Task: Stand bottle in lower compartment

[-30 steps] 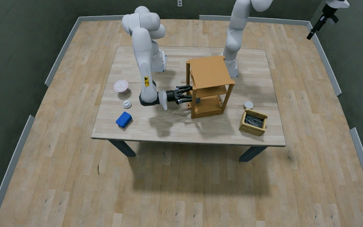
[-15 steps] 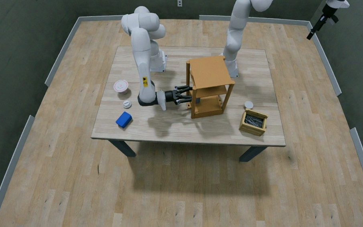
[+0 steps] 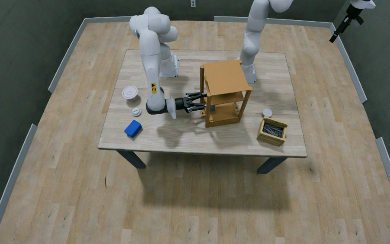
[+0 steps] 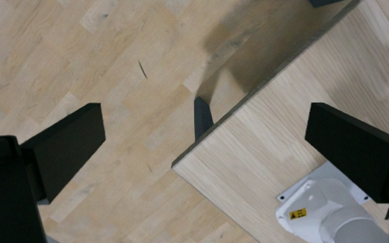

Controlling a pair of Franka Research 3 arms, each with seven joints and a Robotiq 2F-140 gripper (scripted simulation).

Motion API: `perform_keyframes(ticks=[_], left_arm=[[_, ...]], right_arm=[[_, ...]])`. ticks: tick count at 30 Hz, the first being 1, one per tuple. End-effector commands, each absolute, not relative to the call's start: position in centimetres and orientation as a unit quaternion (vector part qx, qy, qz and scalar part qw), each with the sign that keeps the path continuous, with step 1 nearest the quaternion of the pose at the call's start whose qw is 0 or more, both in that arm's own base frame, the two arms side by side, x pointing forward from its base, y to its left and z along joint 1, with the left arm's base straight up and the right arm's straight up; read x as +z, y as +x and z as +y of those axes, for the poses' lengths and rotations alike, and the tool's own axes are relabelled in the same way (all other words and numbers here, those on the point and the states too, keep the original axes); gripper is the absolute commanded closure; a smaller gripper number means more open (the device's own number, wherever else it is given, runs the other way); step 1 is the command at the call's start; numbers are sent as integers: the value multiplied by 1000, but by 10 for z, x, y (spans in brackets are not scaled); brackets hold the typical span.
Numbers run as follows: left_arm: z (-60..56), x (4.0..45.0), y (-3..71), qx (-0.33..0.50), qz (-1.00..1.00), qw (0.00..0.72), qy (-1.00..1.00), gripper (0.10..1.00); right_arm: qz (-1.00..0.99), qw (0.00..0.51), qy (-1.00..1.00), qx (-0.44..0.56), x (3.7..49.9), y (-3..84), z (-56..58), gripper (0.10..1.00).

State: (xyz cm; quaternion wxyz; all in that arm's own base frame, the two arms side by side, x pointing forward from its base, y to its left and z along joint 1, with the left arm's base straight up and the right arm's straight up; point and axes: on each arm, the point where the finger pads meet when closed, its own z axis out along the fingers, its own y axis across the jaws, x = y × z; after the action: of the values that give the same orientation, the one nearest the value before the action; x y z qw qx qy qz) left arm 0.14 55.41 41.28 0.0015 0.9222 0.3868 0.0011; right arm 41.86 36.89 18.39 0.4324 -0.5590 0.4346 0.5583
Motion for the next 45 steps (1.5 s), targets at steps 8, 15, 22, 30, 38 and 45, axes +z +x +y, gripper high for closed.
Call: perform_keyframes(ticks=[8,15,22,30,38,45], left_arm=[[554,413,1,1,387,1,922,98],[554,413,1,1,387,1,922,98],[554,413,1,1,387,1,922,98],[554,413,1,1,387,1,922,98],[554,413,1,1,387,1,922,98],[554,413,1,1,387,1,922,98]], right_arm=[[433,433,-559,559,184,421,358,638],[433,433,-559,559,184,422,353,638],[433,433,-559,559,184,423,348,638],[433,433,-559,559,184,424,344,638],[433,433,-559,559,184,425,340,638],[433,433,-559,559,184,425,339,638]])
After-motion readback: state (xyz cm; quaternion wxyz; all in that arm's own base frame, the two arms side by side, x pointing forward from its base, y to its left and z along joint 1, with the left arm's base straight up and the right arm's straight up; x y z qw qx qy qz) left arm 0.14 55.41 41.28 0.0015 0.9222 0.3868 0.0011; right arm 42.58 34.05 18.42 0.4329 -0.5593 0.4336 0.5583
